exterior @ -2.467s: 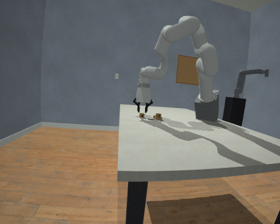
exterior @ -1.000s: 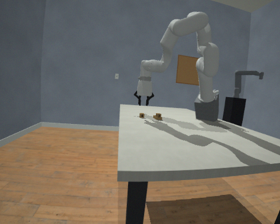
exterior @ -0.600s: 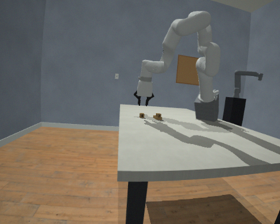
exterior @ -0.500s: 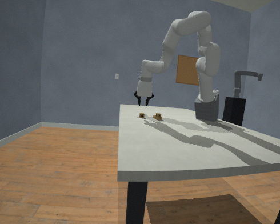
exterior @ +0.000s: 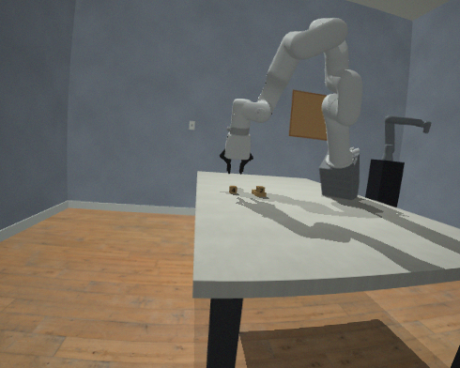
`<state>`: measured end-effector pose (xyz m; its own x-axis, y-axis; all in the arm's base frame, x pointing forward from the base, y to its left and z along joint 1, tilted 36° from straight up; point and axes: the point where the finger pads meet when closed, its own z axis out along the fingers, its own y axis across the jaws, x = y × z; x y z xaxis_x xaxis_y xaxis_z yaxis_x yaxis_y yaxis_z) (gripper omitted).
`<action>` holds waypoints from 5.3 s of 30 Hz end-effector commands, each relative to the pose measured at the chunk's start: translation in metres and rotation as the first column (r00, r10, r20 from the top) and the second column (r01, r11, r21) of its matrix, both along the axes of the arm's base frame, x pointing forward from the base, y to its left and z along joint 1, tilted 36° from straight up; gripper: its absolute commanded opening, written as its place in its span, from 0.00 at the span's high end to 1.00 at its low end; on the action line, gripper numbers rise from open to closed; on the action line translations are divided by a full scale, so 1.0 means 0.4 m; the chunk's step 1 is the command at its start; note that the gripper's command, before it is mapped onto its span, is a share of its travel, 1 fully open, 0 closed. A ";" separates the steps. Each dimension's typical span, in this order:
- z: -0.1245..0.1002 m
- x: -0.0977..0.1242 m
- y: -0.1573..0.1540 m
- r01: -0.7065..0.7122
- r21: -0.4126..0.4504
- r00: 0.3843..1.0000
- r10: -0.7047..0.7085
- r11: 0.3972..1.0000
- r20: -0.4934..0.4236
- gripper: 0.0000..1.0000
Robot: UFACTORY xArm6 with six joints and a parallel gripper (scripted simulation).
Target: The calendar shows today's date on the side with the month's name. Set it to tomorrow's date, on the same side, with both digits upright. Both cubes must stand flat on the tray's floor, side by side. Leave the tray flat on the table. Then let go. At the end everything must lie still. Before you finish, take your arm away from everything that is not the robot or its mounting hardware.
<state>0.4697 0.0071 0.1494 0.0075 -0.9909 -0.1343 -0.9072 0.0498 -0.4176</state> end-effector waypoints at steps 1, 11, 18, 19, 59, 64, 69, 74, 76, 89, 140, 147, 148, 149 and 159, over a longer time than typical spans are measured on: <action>0.003 0.002 -0.001 0.029 -0.058 0.999 -0.030 0.998 -0.011 0.53; 0.005 0.003 0.008 0.067 -0.136 0.998 -0.066 0.988 0.009 0.53; 0.006 0.003 0.015 0.072 -0.145 0.997 -0.070 0.987 0.014 0.53; 0.006 0.003 0.016 0.072 -0.145 0.997 -0.070 0.987 0.014 0.53; -0.006 0.001 0.035 0.198 -0.440 0.977 -0.210 0.876 0.021 0.53; 0.001 0.005 0.035 0.248 -0.536 0.964 -0.258 0.807 0.057 0.53; 0.000 0.008 0.041 0.252 -0.543 0.963 -0.261 0.801 0.062 0.53; 0.000 0.008 0.041 0.252 -0.543 0.963 -0.261 0.801 0.062 0.53; 0.000 0.008 0.041 0.252 -0.543 0.963 -0.261 0.801 0.062 0.53; -0.003 0.009 0.043 0.252 -0.543 0.963 -0.261 0.801 0.062 0.53; -0.134 0.077 0.113 0.252 -0.543 0.963 -0.261 0.801 0.062 0.53; -0.140 0.079 0.116 0.252 -0.543 0.963 -0.261 0.801 0.062 0.53; -0.140 0.080 0.116 0.252 -0.543 0.963 -0.261 0.801 0.062 0.53; -0.140 0.080 0.116 0.252 -0.543 0.963 -0.261 0.801 0.062 0.53; -0.141 0.080 0.116 0.252 -0.543 0.963 -0.261 0.801 0.062 0.53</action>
